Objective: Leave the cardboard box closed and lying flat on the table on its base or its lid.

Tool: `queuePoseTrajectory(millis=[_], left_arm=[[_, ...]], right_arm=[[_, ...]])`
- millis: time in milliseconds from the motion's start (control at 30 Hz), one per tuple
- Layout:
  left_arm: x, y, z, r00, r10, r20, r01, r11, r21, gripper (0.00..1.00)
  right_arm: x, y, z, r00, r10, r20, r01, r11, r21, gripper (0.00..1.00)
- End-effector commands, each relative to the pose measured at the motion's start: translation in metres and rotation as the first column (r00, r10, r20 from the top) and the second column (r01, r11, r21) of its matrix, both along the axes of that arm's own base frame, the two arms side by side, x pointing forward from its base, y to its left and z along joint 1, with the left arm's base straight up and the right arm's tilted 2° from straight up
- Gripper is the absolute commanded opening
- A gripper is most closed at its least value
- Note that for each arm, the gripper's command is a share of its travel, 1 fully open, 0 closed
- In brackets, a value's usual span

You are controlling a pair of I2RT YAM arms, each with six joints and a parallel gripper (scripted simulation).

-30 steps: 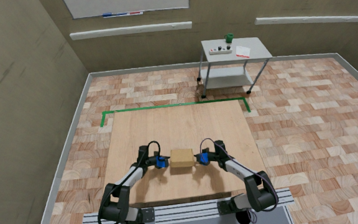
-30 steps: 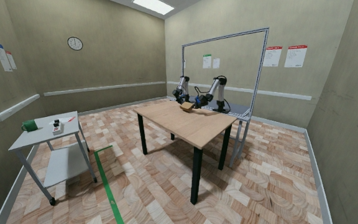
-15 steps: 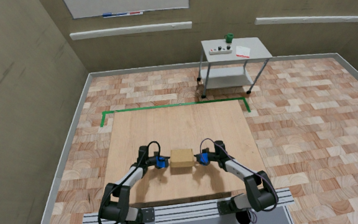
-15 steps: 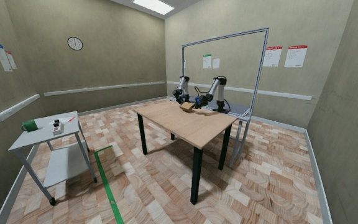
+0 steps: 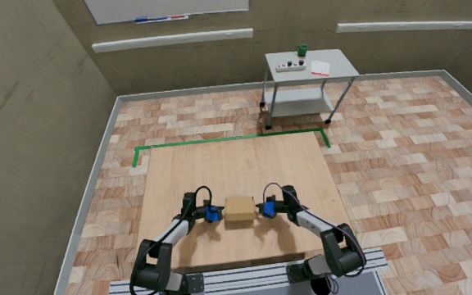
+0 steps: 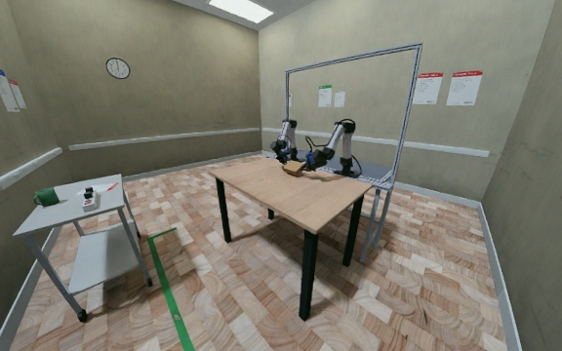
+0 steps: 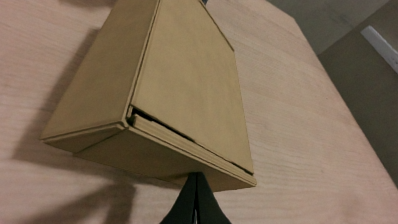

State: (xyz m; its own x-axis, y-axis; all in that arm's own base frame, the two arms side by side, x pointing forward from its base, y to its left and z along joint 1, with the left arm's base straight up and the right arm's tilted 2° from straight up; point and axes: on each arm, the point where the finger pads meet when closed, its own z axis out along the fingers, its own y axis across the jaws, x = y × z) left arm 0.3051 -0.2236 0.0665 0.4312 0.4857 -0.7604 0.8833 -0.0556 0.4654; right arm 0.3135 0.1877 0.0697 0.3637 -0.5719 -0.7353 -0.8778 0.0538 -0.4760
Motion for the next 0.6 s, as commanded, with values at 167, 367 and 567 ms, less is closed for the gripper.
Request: queuePoseTrajectory(millis=[167, 367, 567], left_arm=[[-0.003, -0.009, -0.004, 0.999, -0.034, 0.028, 0.035, 0.999, -0.014, 0.01], [-0.006, -0.008, -0.008, 0.999, -0.035, 0.02, 0.035, 0.999, -0.012, 0.01], [-0.006, -0.009, -0.008, 0.999, -0.035, 0.024, 0.035, 0.999, -0.014, 0.01]], right_arm=[[0.0, 0.011, 0.005, 0.997, 0.042, 0.058, -0.043, 0.999, 0.024, 0.01], [-0.003, 0.011, 0.0, 0.998, 0.042, 0.048, -0.043, 0.999, 0.023, 0.01], [-0.002, 0.011, -0.001, 0.998, 0.042, 0.05, -0.043, 0.999, 0.023, 0.01]])
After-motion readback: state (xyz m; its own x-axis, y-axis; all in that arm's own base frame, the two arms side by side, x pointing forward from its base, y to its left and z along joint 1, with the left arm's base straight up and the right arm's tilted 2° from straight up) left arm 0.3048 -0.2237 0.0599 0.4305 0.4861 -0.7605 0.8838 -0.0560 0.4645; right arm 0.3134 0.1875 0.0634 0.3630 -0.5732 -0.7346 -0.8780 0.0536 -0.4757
